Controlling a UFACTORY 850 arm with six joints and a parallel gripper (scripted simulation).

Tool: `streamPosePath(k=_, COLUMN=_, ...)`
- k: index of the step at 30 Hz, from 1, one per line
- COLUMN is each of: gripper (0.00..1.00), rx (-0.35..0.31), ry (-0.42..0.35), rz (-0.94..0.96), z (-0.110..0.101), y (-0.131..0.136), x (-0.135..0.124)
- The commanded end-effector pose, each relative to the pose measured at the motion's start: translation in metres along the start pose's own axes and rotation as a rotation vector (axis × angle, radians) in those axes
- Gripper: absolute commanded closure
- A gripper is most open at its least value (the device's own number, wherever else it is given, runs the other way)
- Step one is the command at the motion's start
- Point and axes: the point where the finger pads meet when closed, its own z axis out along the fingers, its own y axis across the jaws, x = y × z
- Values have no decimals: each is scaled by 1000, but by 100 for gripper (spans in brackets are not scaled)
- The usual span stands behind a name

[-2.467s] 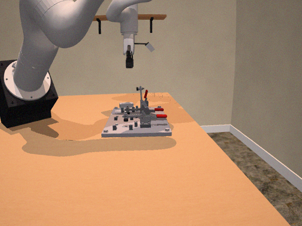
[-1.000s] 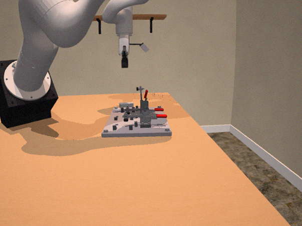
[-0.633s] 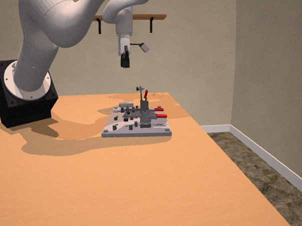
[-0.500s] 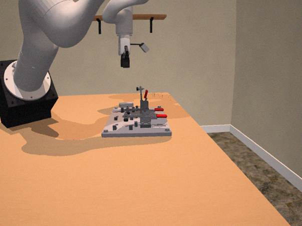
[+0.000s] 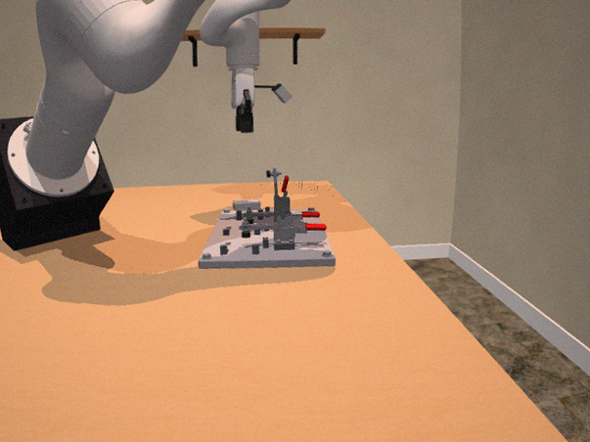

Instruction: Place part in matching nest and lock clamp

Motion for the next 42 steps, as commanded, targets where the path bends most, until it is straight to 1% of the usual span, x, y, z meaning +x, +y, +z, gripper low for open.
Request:
streamPosePath(k=1, gripper=0, rx=1, ry=1, rz=1, z=-1, y=0, x=0)
streamPosePath(k=29, gripper=0, rx=1, ry=1, rz=1, z=0, y=0, x=1)
streamPosePath(k=35, gripper=0, rx=1, ry=1, rz=1, z=7, y=0, x=1)
streamPosePath(k=40, gripper=0, rx=1, ry=1, rz=1, z=20, y=-1, x=1)
streamPosePath(k=42, gripper=0, rx=1, ry=1, rz=1, z=20, y=-1, x=1)
